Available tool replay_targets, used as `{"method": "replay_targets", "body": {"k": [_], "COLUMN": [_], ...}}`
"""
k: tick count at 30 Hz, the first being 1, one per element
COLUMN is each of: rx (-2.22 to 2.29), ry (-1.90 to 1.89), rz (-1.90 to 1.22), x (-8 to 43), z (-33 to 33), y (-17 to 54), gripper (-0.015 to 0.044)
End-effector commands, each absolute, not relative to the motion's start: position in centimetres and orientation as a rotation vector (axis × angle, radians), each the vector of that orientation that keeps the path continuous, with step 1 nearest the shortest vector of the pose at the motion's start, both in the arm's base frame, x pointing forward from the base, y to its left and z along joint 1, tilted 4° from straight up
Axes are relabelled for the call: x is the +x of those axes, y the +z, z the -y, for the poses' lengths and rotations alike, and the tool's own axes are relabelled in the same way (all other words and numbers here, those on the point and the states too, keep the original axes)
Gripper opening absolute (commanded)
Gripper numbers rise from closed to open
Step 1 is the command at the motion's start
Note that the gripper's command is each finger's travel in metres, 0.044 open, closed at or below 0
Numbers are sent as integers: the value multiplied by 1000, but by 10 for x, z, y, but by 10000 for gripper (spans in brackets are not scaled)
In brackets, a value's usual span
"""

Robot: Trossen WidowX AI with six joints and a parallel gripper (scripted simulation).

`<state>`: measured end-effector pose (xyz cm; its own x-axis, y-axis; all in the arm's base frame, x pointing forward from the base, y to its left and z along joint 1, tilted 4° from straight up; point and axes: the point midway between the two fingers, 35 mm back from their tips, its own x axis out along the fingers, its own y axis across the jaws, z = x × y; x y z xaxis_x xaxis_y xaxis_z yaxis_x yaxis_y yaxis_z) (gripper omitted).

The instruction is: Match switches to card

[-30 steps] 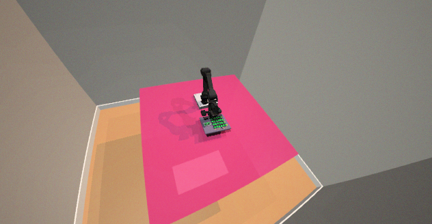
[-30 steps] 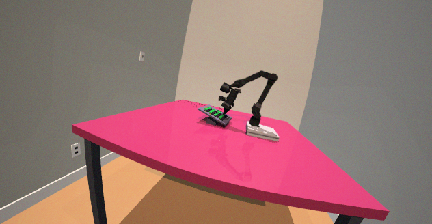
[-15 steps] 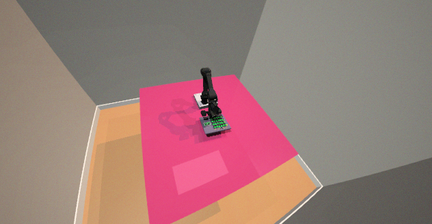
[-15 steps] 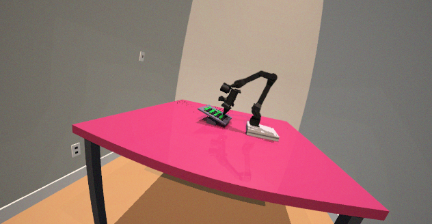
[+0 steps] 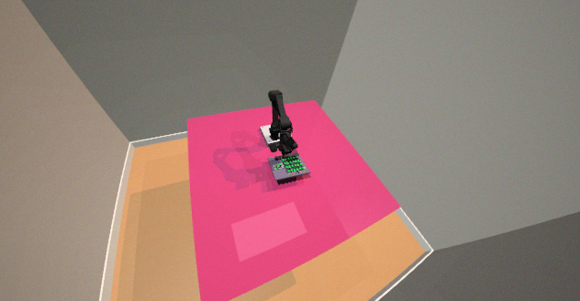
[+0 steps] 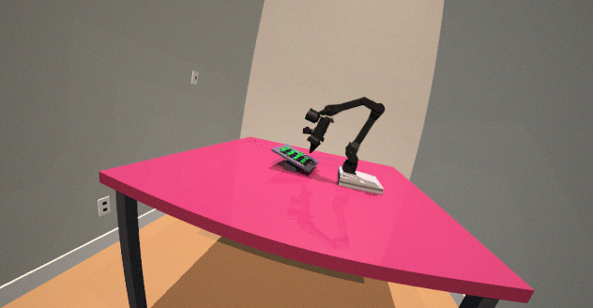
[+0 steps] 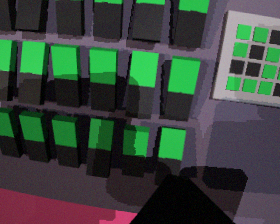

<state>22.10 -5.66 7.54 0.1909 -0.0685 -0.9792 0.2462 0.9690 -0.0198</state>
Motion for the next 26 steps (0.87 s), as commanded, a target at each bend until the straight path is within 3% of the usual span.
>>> {"method": "replay_targets", "body": {"k": [1, 5, 11, 26], "rx": [156, 157, 161, 161], "ry": [-225, -225, -222, -222], "rz": [-1335, -1335, -1330, -1330], "x": [216, 218, 273, 275], "z": [54, 53, 18, 16], "y": [104, 106, 123, 123], "gripper": [0, 0, 0, 0]}}
